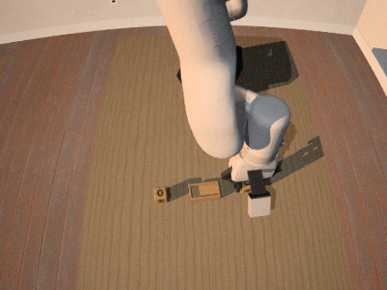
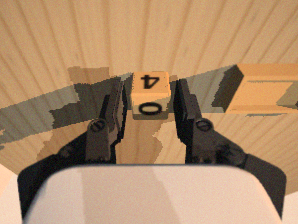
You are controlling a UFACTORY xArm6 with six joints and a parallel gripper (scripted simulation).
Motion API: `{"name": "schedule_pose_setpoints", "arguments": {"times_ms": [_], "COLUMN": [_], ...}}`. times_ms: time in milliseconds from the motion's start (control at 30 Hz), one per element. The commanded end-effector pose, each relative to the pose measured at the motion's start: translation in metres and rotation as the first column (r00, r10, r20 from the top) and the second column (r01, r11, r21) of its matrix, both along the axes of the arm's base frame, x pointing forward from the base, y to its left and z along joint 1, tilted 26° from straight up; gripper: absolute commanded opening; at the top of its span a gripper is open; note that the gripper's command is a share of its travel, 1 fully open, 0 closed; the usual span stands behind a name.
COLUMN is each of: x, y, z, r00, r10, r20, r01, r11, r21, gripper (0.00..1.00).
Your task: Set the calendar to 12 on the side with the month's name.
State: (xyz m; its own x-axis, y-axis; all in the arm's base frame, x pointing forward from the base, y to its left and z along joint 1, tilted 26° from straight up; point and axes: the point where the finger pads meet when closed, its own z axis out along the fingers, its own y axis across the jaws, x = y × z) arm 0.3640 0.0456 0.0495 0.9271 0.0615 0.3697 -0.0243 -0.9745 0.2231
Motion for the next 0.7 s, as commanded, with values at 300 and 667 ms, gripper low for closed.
{"name": "schedule_pose_setpoints", "arguments": {"times_ms": [300, 667], "x": [0.0007, 0.0007], "y": [0.0004, 0.0004], "z": [0.0008, 0.0008], "r00": [1.000, 1.000], "r10": [0.001, 0.001], "r20": [0.002, 0.002], "r01": [-0.001, -0.001], "r11": [1.000, 1.000], "r21": [0.001, 0.001], "gripper": [0.47, 0.27]}}
